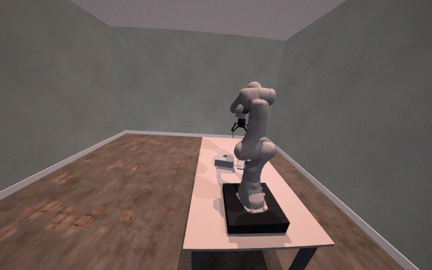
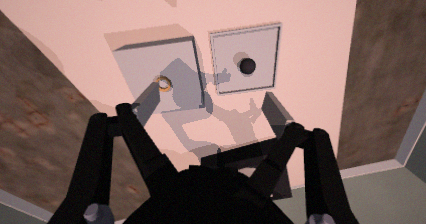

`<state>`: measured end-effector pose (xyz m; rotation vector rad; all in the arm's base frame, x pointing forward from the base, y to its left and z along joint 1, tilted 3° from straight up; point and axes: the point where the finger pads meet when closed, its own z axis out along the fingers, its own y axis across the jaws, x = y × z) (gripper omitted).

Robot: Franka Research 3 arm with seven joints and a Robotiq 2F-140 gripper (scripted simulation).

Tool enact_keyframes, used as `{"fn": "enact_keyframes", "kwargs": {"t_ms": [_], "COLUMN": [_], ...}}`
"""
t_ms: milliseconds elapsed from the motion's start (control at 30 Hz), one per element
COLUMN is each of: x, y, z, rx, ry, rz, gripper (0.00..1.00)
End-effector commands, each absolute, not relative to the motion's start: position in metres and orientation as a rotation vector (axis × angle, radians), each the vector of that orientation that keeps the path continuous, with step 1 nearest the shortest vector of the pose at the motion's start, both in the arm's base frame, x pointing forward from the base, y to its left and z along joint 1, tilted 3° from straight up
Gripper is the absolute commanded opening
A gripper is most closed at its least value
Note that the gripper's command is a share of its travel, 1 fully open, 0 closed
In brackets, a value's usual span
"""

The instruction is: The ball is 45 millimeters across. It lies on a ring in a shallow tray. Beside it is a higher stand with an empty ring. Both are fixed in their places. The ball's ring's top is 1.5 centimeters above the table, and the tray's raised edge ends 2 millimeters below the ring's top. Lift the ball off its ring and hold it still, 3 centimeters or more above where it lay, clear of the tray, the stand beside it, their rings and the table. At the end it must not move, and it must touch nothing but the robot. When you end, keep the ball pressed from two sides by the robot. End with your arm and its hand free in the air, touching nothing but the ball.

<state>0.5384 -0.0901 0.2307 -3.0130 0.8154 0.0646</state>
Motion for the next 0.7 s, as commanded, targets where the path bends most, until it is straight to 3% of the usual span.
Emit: {"fn": "enact_keyframes", "kwargs": {"t_ms": [0,667], "x": [0.545,0.488], "y": [-0.102,-0.15], "z": [0.214,0.113], "rx": [-3.042,-3.084], "ry": [0.572,0.265], "rz": [-0.017,-0.043], "gripper": [1.0,1.0]}}
